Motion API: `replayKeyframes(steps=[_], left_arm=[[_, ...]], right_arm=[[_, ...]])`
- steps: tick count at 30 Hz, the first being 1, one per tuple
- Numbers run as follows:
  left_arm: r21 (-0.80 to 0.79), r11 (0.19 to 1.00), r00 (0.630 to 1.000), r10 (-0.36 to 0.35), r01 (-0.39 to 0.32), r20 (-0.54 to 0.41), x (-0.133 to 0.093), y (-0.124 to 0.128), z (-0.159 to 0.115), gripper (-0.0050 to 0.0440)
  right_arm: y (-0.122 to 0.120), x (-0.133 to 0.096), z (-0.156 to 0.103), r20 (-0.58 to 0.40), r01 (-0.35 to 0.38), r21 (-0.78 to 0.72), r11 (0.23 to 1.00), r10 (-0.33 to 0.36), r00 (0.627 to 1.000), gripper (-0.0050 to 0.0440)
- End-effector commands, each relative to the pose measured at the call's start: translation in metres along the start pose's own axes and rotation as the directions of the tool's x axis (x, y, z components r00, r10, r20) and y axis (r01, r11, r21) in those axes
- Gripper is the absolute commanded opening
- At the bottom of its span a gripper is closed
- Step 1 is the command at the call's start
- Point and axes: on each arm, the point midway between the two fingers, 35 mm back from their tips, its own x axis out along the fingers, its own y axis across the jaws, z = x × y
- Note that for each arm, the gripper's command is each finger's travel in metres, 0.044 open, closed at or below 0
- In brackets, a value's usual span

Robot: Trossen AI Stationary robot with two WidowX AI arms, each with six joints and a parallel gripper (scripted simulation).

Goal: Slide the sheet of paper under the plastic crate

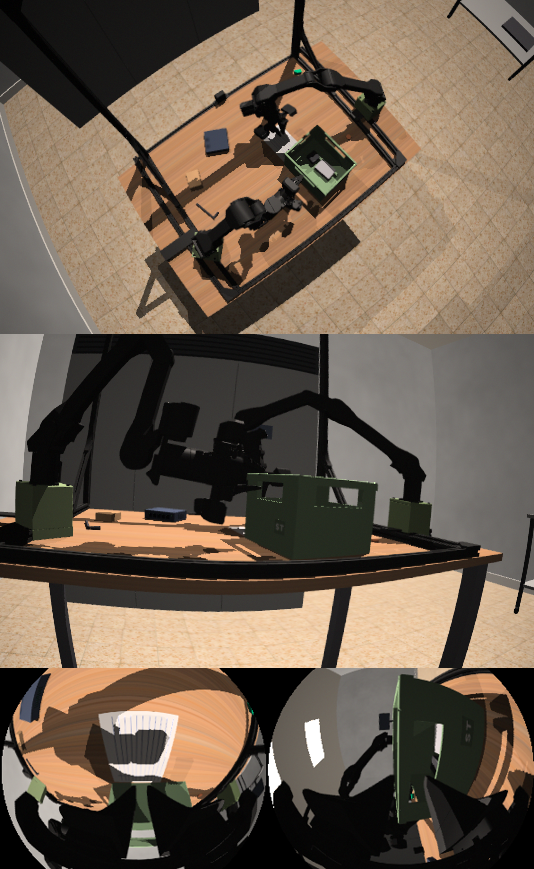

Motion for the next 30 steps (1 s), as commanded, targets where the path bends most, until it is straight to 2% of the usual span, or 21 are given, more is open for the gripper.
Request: replayKeyframes(steps=[1, 24, 29, 30], left_arm=[[0.008, 1.0, 1.0, -0.002, 0.002, -0.006, 0.001, 0.0, 0.0, 0.006], [0.008, 1.0, 1.0, -0.002, 0.002, -0.006, 0.001, 0.0, 0.0, 0.006], [0.008, 1.0, 1.0, -0.002, 0.002, -0.006, 0.001, 0.0, 0.0, 0.006], [0.008, 1.0, 1.0, -0.002, 0.002, -0.006, 0.001, 0.0, 0.0, 0.006]], right_arm=[[-0.001, 0.007, 0.001, 0.005, -0.007, 0.004, 1.0, 0.007, 1.0, 0.015], [0.005, 0.042, 0.004, 0.006, -0.018, 0.004, 1.0, 0.018, 1.0, 0.015], [0.005, 0.044, 0.004, 0.006, -0.018, 0.004, 1.0, 0.018, 1.0, 0.015], [0.006, 0.04, 0.003, 0.002, -0.02, 0.001, 1.0, 0.02, 1.0, 0.0126]])
